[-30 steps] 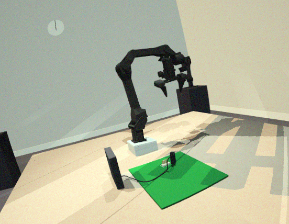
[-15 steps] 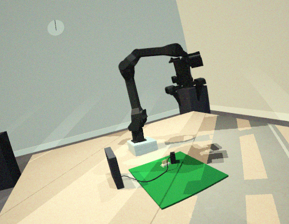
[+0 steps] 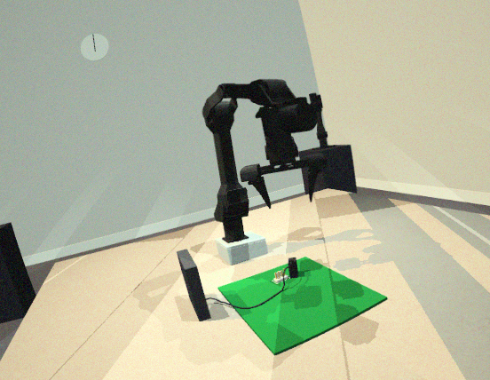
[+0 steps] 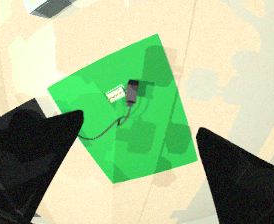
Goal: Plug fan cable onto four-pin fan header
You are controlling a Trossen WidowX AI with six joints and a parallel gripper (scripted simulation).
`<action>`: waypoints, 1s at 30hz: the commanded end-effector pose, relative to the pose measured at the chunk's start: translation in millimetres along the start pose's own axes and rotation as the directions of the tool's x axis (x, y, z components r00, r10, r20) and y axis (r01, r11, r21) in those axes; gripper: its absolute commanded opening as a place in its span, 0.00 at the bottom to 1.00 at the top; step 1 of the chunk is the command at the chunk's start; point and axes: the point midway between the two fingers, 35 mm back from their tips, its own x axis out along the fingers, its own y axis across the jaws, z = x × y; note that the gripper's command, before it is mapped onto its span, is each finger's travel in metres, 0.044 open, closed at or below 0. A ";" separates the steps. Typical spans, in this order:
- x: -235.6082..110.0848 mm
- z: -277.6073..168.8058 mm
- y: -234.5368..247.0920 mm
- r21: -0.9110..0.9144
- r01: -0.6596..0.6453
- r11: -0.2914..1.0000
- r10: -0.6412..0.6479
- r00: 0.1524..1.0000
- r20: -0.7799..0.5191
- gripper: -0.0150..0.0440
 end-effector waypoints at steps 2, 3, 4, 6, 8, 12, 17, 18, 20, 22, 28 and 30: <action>3.8 -11.3 14.4 0.010 -0.012 1.000 0.012 1.000 0.003 1.00; 3.8 -11.3 14.4 0.010 -0.012 1.000 0.012 1.000 0.003 1.00; 6.2 -11.7 14.1 0.010 -0.012 1.000 0.012 1.000 0.003 1.00; 16.7 -13.1 13.1 0.010 -0.011 1.000 0.011 1.000 0.003 1.00; 34.9 -14.7 12.1 0.010 -0.011 1.000 0.011 1.000 0.003 1.00; 84.5 -13.5 13.3 0.010 -0.011 1.000 0.011 1.000 0.003 1.00; 104.1 -10.8 15.6 0.010 -0.011 1.000 0.011 1.000 0.003 1.00; 104.1 -10.8 15.6 0.010 -0.011 1.000 0.011 1.000 0.003 1.00; 104.3 -10.8 15.6 0.010 -0.011 1.000 0.011 1.000 0.003 1.00; 105.7 -10.9 15.5 0.010 -0.011 1.000 0.011 1.000 0.003 1.00; 114.6 -11.4 15.2 0.010 -0.011 1.000 0.011 1.000 0.003 1.00; 117.9 -11.5 15.1 0.010 -0.011 1.000 0.011 1.000 0.003 1.00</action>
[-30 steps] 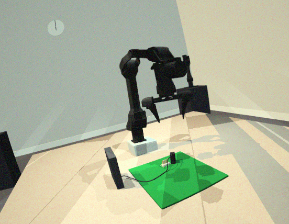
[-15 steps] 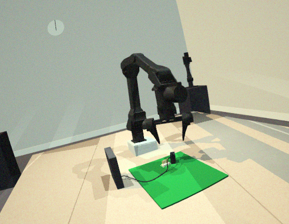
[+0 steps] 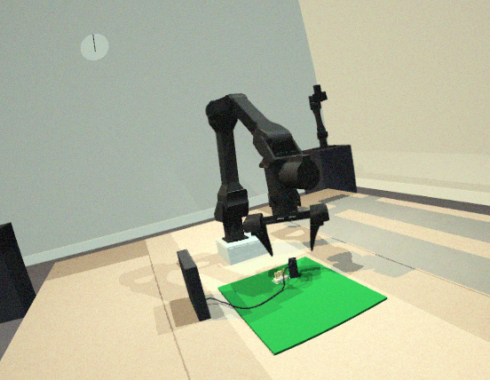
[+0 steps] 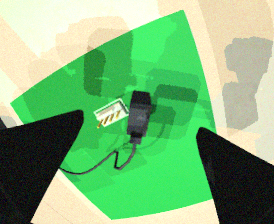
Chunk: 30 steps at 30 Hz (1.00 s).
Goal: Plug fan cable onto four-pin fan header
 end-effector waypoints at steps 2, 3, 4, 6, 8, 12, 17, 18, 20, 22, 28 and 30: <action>10.4 0.5 1.2 0.003 -0.007 1.000 0.007 1.000 0.003 1.00; 12.0 0.5 1.1 0.003 -0.007 1.000 0.007 1.000 0.003 1.00; 13.7 0.5 1.1 0.003 -0.007 1.000 0.007 1.000 0.003 1.00; 17.0 0.4 1.1 0.003 -0.007 1.000 0.007 1.000 0.003 1.00; 20.2 0.5 1.2 0.003 -0.007 1.000 0.007 1.000 0.003 1.00; 26.7 0.6 1.3 0.003 -0.007 1.000 0.007 1.000 0.003 1.00; 34.8 1.1 1.7 0.003 -0.007 1.000 0.007 1.000 0.003 1.00; 36.4 1.2 1.8 0.003 -0.007 1.000 0.007 1.000 0.003 1.00; 39.6 1.4 2.0 0.003 -0.007 1.000 0.007 1.000 0.003 1.00; 42.5 1.7 2.2 0.003 -0.007 1.000 0.007 1.000 0.003 1.00; 41.1 1.3 1.4 0.000 -0.003 1.000 0.003 1.000 0.004 0.96; 41.1 1.3 1.4 0.000 -0.003 1.000 0.003 1.000 0.004 0.87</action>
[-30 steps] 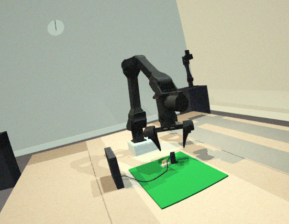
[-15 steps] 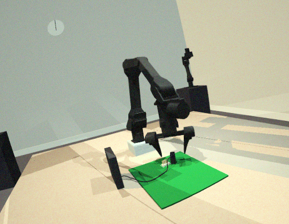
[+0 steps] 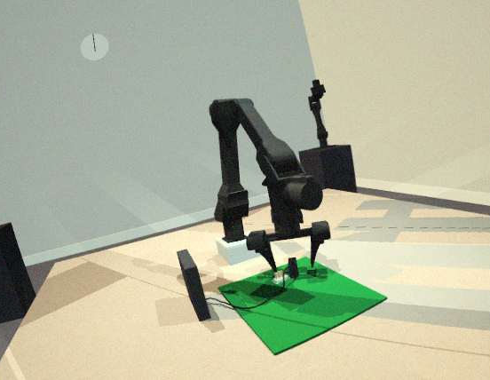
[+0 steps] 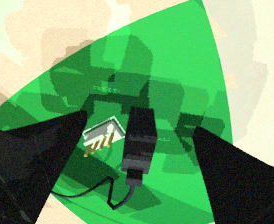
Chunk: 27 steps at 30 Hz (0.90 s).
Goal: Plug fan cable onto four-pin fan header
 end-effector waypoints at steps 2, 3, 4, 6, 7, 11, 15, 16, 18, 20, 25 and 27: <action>-0.5 -0.2 -0.2 0.000 0.001 1.000 -0.001 1.000 -0.001 0.78; -0.5 -0.2 -0.2 0.000 0.001 1.000 -0.001 1.000 -0.001 0.73; -0.5 -0.2 -0.2 0.000 0.001 1.000 -0.001 1.000 -0.001 0.69; -0.5 -0.2 -0.2 0.000 0.001 1.000 -0.001 1.000 -0.001 0.60; -0.5 -0.2 -0.2 0.000 0.001 1.000 -0.001 1.000 -0.001 0.56; -0.5 -0.2 -0.2 0.000 0.001 1.000 -0.001 1.000 -0.001 0.38; -0.5 -0.2 -0.2 0.000 0.001 1.000 -0.001 1.000 -0.001 0.25; -0.5 -0.2 -0.2 0.000 0.001 1.000 -0.001 1.000 -0.001 0.25; -3.2 -0.5 -0.4 0.000 0.000 1.000 0.000 1.000 -0.001 0.25; -25.2 -1.4 -1.2 0.001 -0.001 1.000 0.001 1.000 -0.001 0.25; -50.7 -0.4 -0.5 0.003 -0.004 1.000 0.004 1.000 -0.002 0.25; -50.2 -1.0 -1.2 0.003 -0.003 1.000 0.003 1.000 -0.002 0.25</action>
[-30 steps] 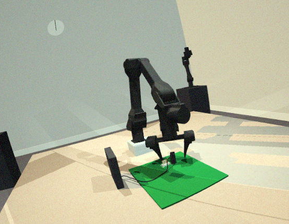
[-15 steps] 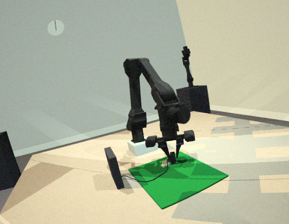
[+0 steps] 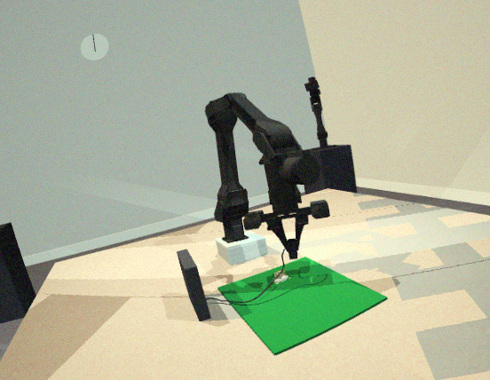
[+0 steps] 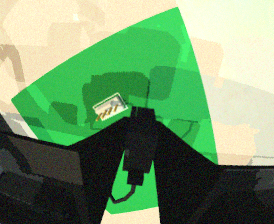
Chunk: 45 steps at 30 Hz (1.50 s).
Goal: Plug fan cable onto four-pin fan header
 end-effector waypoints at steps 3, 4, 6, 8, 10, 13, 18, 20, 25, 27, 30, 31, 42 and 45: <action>-2.3 0.9 4.3 0.049 -0.016 0.999 0.015 1.000 0.012 0.25; -2.2 0.0 5.5 0.084 -0.016 0.996 0.015 1.000 0.012 0.25; -2.1 -1.8 7.7 0.152 -0.017 0.988 0.015 1.000 0.012 0.25; -2.0 -3.5 10.1 0.219 -0.018 0.976 0.016 1.000 0.012 0.25; -1.9 -5.2 12.4 0.286 -0.019 0.958 0.016 1.000 0.012 0.25; -1.7 -7.7 15.9 0.382 -0.019 0.924 0.016 1.000 0.011 0.25; -1.4 -11.8 21.9 0.535 -0.020 0.845 0.017 1.000 0.011 0.25; -1.3 -13.3 24.3 0.591 -0.020 0.806 0.017 1.000 0.011 0.25; -1.0 -17.1 30.4 0.720 -0.020 0.693 0.018 1.000 0.010 0.25; -0.9 -18.6 32.9 0.766 -0.019 0.642 0.018 1.000 0.010 0.25; 0.2 -19.7 34.7 0.798 -0.019 0.603 0.018 1.000 0.010 0.25; 0.2 -19.7 34.7 0.798 -0.019 0.603 0.018 1.000 0.010 0.25; -2.2 -17.5 31.5 0.803 -0.019 0.596 0.018 1.000 0.010 0.25; -2.2 -17.5 31.5 0.803 -0.019 0.596 0.018 1.000 0.010 0.25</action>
